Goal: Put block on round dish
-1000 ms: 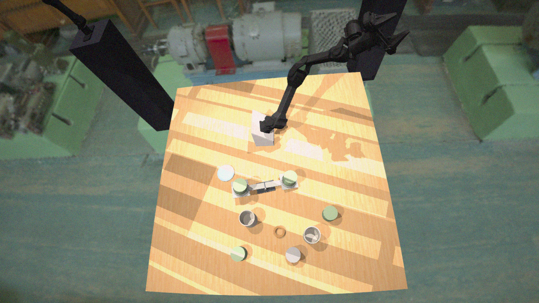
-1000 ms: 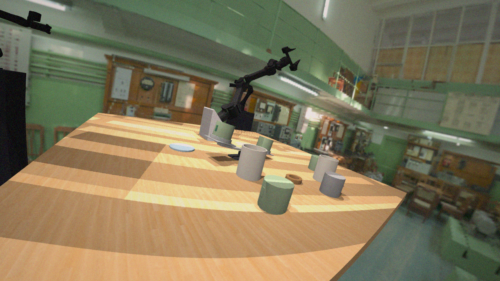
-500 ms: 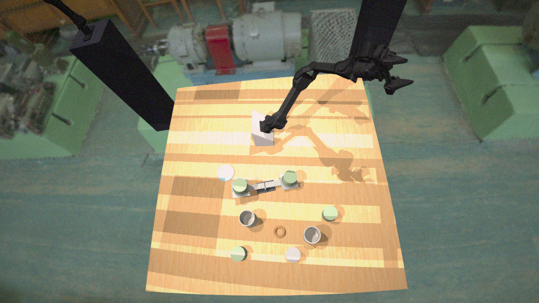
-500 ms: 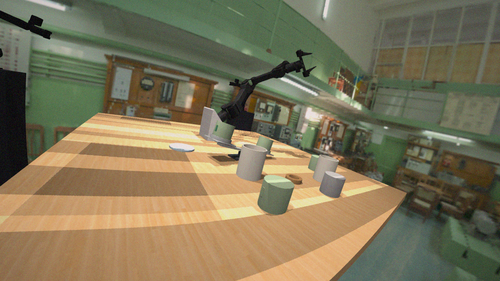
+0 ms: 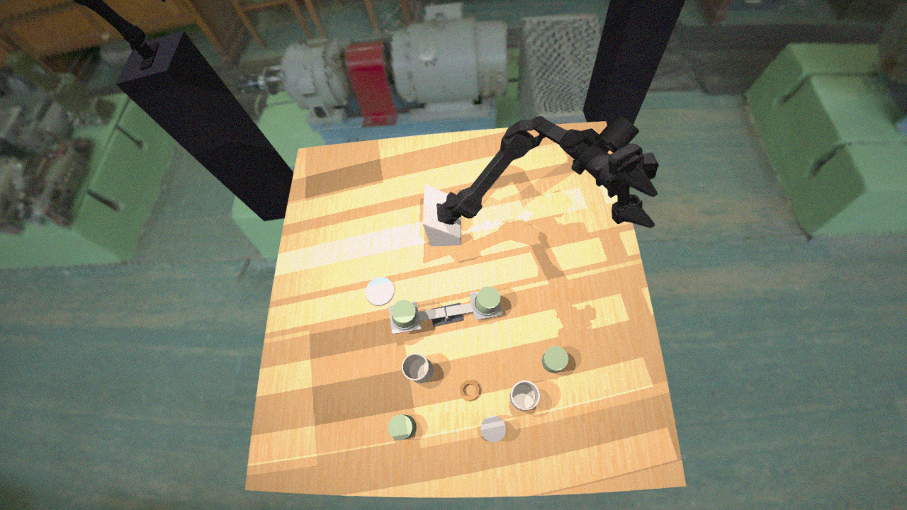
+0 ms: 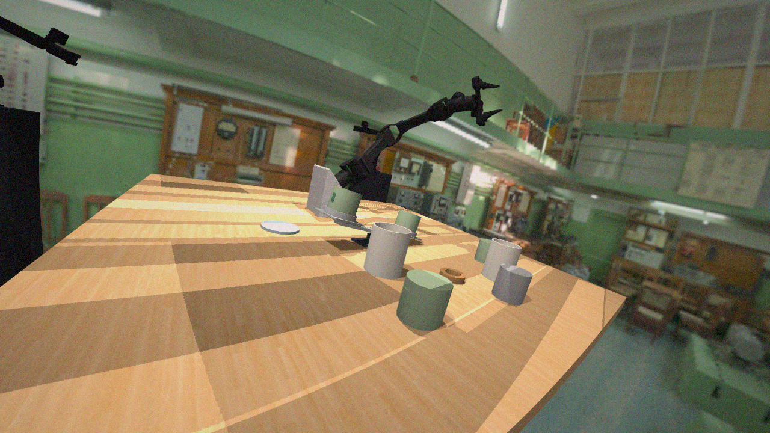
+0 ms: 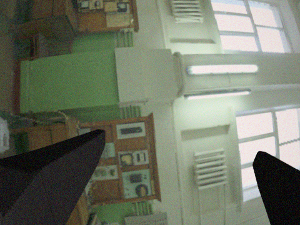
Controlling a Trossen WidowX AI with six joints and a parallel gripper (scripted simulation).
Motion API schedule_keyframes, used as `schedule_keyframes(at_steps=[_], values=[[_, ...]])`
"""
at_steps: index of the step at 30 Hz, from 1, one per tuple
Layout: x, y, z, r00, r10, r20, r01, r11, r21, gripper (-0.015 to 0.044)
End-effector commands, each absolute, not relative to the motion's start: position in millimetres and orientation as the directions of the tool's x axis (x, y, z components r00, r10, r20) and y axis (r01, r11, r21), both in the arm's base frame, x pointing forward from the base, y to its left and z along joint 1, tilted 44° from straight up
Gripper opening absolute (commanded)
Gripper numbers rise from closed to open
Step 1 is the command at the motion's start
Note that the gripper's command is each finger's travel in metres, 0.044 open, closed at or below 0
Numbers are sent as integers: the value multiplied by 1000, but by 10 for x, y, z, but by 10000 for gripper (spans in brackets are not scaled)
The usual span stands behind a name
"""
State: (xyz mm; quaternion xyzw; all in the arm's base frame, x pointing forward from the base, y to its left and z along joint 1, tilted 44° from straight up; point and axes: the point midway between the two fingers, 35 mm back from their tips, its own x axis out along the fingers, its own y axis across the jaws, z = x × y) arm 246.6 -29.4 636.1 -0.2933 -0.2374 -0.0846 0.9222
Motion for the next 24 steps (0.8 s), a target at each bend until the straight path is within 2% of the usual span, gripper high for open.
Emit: schedule_keyframes(at_steps=[1,13,24], values=[[2821,-474,5958,936,-36,350,241,791,-563,440],[3418,-1060,4740,996,-83,-41,40,781,-624,440],[3489,-1579,3526,924,-64,-378,-154,840,-521,440]])
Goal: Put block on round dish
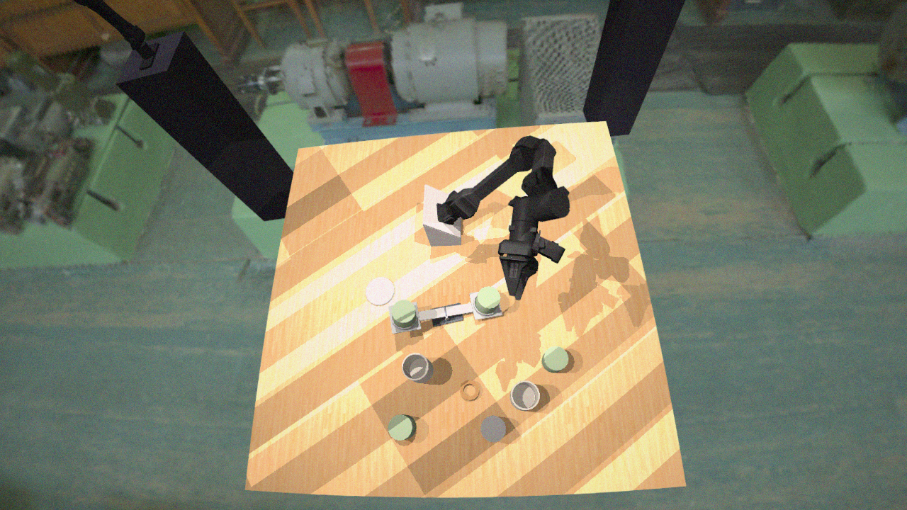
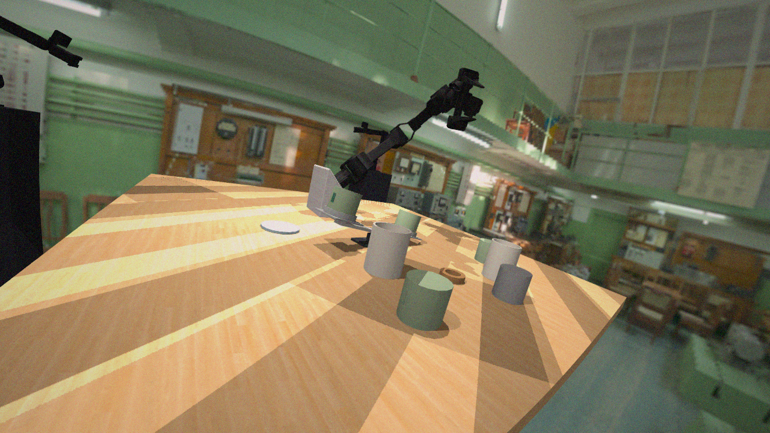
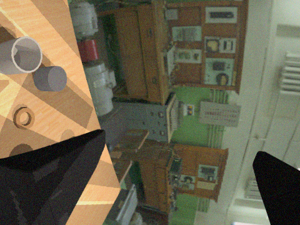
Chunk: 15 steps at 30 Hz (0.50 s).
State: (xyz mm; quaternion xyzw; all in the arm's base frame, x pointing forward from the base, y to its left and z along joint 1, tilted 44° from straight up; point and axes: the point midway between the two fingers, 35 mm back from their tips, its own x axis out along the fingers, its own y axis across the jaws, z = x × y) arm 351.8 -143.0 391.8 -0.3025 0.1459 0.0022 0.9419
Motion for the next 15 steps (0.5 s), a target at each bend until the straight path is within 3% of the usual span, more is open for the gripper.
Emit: schedule_keyframes(at_steps=[1,15], values=[[3474,-1617,3419,913,-58,-404,-169,847,-504,440],[3033,-1958,2237,759,63,-648,-262,940,-217,440]])
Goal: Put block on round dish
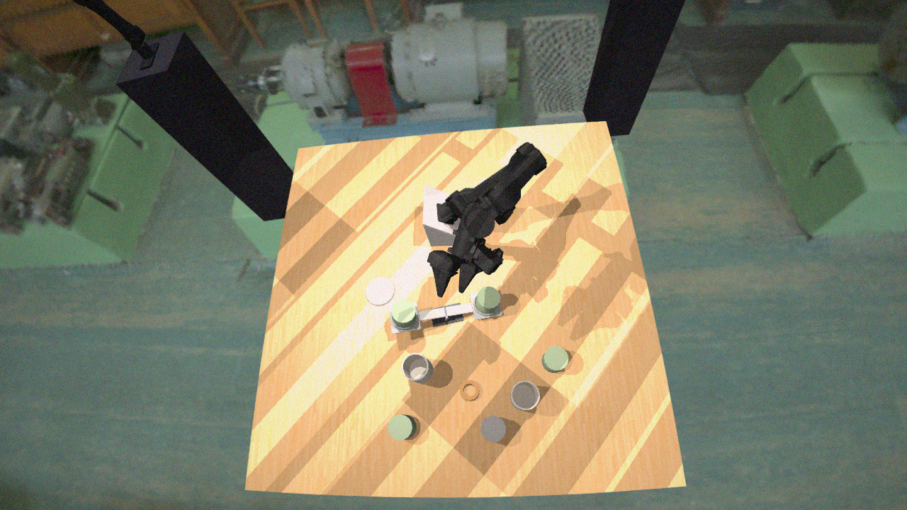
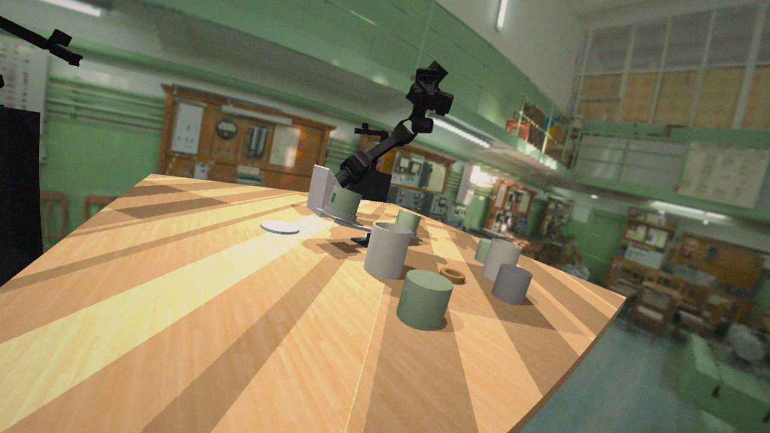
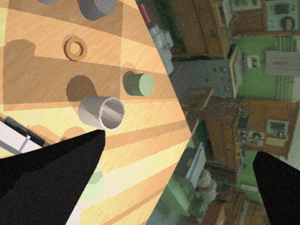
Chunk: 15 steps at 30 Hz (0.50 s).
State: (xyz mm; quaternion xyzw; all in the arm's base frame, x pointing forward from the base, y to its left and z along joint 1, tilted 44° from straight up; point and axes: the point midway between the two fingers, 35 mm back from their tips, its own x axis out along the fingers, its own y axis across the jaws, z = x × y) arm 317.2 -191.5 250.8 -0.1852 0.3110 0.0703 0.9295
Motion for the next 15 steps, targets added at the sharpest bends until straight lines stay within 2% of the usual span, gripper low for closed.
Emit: schedule_keyframes(at_steps=[1,8,15], values=[[2990,-1963,2155,748,80,-659,-267,945,-188,440],[2674,-1945,1651,688,212,-695,-272,962,24,440],[2360,-1843,1286,664,341,-666,-243,940,239,440]])
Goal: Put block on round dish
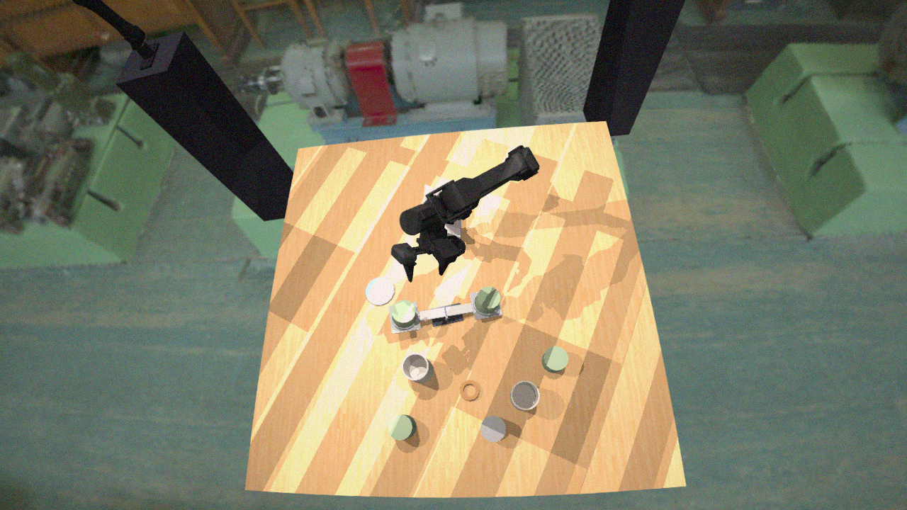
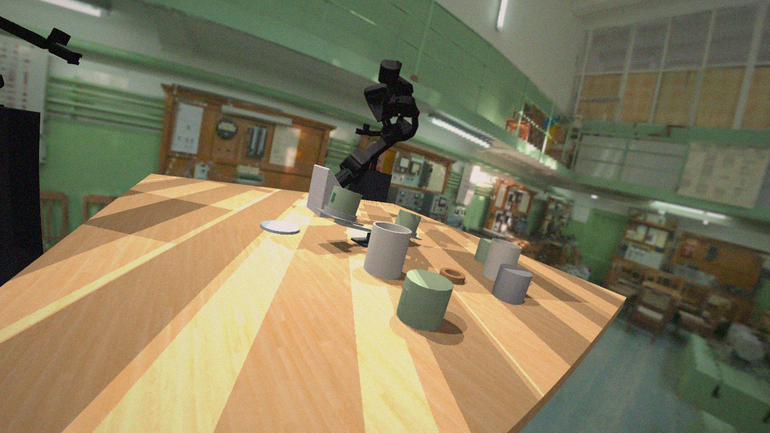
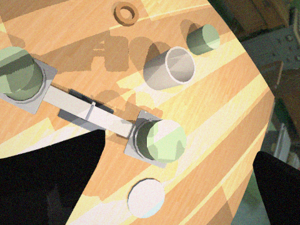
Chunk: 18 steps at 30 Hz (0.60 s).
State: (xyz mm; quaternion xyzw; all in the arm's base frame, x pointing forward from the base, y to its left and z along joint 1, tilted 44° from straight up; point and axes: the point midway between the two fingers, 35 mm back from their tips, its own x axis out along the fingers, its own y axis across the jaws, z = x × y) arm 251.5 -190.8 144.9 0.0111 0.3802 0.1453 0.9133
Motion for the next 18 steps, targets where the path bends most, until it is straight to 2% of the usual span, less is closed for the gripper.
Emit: schedule_keyframes(at_steps=[1,10,18], values=[[2317,-1823,1245,664,357,-657,-237,934,269,440],[1994,-1637,997,699,468,-541,-170,844,509,440],[1799,-1496,917,762,497,-416,-114,734,669,440]])
